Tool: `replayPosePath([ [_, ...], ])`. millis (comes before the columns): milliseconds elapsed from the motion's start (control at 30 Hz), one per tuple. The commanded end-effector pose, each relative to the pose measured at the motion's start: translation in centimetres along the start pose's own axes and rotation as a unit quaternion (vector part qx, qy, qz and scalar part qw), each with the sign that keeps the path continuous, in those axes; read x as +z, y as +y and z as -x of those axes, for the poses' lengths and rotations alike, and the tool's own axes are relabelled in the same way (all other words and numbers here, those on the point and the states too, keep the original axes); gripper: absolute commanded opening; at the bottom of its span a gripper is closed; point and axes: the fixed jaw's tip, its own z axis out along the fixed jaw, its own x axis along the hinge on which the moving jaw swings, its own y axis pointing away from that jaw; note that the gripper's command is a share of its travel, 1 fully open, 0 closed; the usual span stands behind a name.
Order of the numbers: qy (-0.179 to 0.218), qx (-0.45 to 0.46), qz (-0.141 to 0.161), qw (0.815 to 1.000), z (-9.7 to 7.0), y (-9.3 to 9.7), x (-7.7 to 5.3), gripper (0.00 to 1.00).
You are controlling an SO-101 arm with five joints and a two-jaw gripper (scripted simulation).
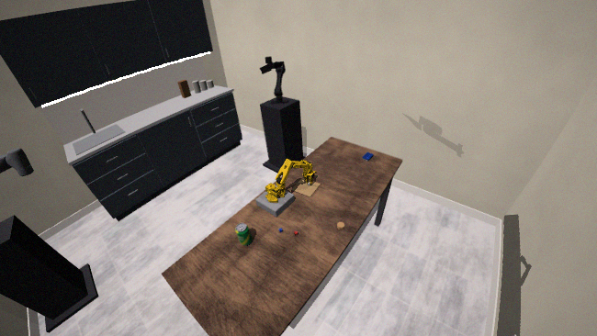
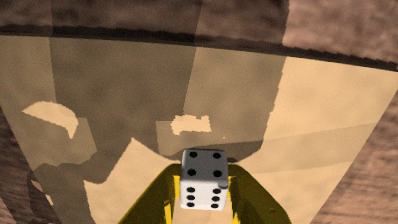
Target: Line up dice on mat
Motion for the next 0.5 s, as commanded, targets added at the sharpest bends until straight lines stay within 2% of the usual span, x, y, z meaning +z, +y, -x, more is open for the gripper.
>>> replayPosePath([
  [0,0.013,0.001,0.005,1.000,-0.45,0.35,0.60,0.00],
  [467,0.013,0.001,0.005,1.000,-0.45,0.35,0.60,0.08],
])
